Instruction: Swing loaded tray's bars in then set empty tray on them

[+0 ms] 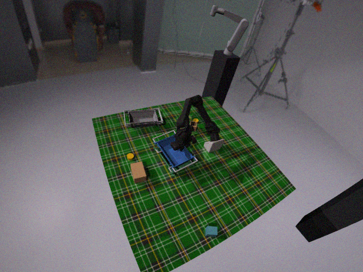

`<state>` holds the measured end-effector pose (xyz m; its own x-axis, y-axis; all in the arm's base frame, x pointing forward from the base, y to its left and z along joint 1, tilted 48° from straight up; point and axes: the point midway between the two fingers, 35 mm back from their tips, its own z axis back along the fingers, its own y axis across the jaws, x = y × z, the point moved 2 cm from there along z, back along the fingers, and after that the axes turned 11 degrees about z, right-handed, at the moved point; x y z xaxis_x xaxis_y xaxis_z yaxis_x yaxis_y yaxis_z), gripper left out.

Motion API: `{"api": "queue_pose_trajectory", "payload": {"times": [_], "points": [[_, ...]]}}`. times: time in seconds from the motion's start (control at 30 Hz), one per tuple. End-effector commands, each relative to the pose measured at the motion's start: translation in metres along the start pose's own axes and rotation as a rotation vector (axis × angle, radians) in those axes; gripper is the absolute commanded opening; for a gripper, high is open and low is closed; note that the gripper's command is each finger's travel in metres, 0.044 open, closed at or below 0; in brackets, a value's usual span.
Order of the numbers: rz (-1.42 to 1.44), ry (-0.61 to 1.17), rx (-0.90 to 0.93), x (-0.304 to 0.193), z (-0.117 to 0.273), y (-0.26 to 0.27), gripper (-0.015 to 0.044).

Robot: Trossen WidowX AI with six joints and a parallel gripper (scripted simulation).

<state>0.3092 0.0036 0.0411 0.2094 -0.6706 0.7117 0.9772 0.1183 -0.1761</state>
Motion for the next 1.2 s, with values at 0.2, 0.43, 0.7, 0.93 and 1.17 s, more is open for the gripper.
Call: {"api": "queue_pose_trajectory", "payload": {"times": [0.2, 0.43, 0.7, 0.93, 1.17], "points": [[0.013, 0.008, -0.031, -0.0006, -0.0069, -0.0048, 0.0000], [0.013, 0.008, -0.031, -0.0006, -0.0069, -0.0048, 0.0000], [0.013, 0.008, -0.031, -0.0006, -0.0069, -0.0048, 0.0000], [0.013, 0.008, -0.031, -0.0006, -0.0069, -0.0048, 0.0000], [0.013, 0.008, -0.031, -0.0006, -0.0069, -0.0048, 0.0044]]}}
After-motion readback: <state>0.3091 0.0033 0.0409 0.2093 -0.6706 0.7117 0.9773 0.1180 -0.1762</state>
